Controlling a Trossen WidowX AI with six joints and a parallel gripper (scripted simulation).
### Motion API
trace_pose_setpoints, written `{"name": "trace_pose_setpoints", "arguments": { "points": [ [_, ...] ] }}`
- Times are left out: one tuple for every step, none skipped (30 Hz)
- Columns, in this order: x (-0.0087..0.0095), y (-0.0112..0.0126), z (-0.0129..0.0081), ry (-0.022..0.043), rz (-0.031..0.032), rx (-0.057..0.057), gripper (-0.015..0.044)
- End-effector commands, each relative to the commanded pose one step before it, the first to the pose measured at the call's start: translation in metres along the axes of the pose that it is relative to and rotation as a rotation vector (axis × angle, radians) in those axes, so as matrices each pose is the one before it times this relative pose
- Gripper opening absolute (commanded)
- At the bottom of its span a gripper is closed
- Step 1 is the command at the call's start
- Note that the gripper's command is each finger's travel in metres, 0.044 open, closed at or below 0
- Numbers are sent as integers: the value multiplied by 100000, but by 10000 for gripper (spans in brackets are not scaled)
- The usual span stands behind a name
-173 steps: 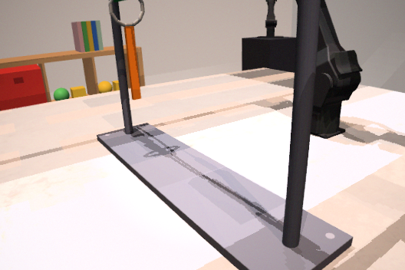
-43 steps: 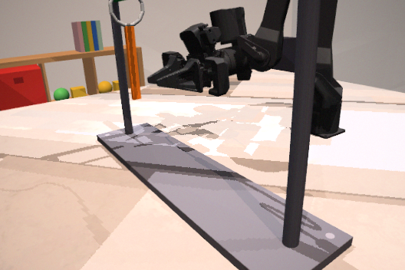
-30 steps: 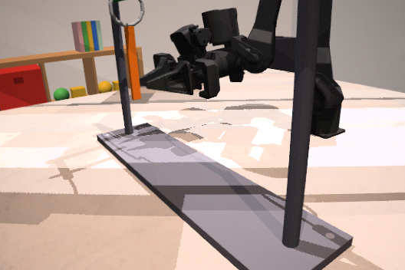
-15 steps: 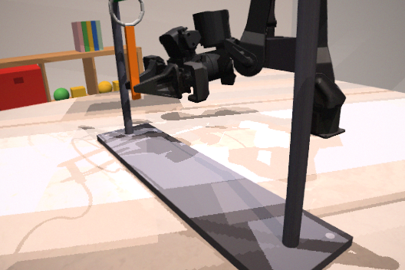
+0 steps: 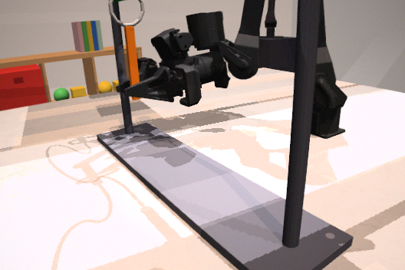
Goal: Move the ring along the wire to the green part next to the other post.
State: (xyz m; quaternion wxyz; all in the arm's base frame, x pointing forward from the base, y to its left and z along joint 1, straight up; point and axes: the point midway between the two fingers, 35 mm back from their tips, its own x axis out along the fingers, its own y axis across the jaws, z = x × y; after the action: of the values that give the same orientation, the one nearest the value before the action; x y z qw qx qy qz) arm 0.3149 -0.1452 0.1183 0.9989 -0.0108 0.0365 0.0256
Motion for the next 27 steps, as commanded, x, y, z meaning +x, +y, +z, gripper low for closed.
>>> {"name": "trace_pose_setpoints", "arguments": {
  "points": [
    [102, -42, 15, -155, -242, 439, 160],
    [0, 0, 0, 0, 0, 0, 160],
    [0, 0, 0, 0, 0, 0, 160],
    [0, 0, 0, 0, 0, 0, 160],
    [0, 0, 0, 0, 0, 0, 160],
    [0, 0, 0, 0, 0, 0, 160],
    [0, 0, 0, 0, 0, 0, 160],
    [0, 0, 0, 0, 0, 0, 160],
    [0, 0, 0, 0, 0, 0, 160],
    [0, 0, 0, 0, 0, 0, 160],
    [0, 0, 0, 0, 0, 0, 160],
    [0, 0, 0, 0, 0, 0, 160],
    [-26, 58, -53, 224, 330, -350, 134],
    [0, 0, 0, 0, 0, 0, 107],
    [0, 0, 0, 0, 0, 0, 81],
    [0, 0, 0, 0, 0, 0, 55],
    [0, 0, 0, 0, 0, 0, 29],
    [0, 0, 0, 0, 0, 0, 3],
    [0, 0, 0, 0, 0, 0, -24],
    [0, 0, 0, 0, 0, 0, -50],
    [0, 0, 0, 0, 0, 0, -76],
    [0, 0, 0, 0, 0, 0, -102],
    [0, 0, 0, 0, 0, 0, -129],
    [0, 0, 0, 0, 0, 0, -150],
    [0, 0, 0, 0, 0, 0, -150],
    [0, 0, 0, 0, 0, 0, -150],
    [0, 0, 0, 0, 0, 0, -150]
  ]
}}
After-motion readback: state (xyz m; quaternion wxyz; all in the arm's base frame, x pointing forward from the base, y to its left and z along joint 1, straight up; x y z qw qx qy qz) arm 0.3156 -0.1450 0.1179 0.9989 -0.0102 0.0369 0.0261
